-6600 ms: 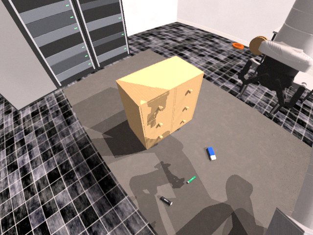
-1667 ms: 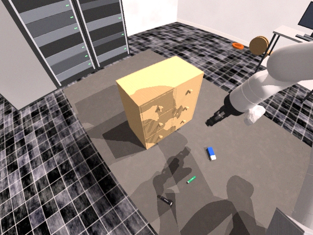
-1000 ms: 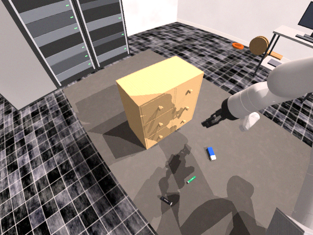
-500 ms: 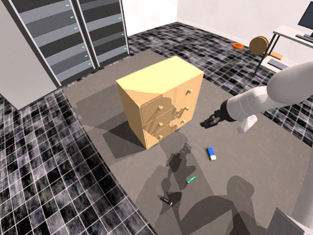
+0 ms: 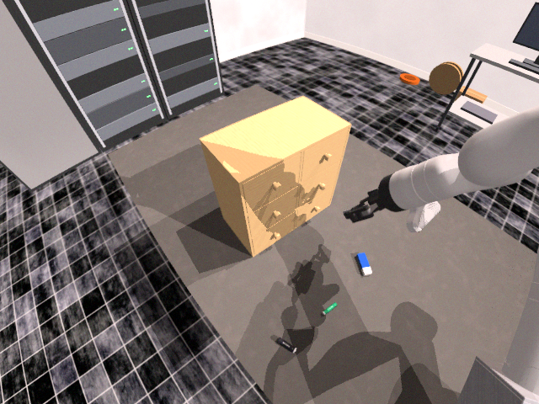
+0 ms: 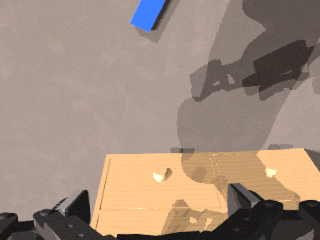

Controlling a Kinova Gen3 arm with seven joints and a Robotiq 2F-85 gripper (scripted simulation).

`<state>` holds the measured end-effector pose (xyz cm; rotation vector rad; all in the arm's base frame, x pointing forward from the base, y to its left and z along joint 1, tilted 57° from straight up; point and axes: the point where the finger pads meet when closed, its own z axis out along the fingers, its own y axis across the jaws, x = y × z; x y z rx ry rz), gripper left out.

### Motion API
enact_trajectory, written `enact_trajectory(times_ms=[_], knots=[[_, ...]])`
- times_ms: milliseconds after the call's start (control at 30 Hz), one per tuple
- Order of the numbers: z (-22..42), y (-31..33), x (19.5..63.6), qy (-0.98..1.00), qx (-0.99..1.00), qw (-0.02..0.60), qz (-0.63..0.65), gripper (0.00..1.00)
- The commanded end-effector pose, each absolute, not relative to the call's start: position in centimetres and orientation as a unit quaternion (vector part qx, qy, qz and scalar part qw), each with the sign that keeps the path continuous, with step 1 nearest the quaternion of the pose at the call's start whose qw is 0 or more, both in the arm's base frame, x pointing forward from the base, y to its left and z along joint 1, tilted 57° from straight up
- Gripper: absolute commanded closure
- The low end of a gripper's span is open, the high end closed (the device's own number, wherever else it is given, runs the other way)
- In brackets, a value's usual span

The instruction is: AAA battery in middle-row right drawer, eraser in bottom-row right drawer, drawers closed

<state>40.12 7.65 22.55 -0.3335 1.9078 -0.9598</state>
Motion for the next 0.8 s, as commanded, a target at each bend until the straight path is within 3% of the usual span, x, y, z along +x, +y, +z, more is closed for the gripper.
enact_trajectory(times_ms=[0,767], knots=[[22.59,7.22,40.21,0.780,-0.129,0.475,-0.387,0.00],[22.54,6.96,41.04,0.768,-0.139,0.493,-0.384,0.00]])
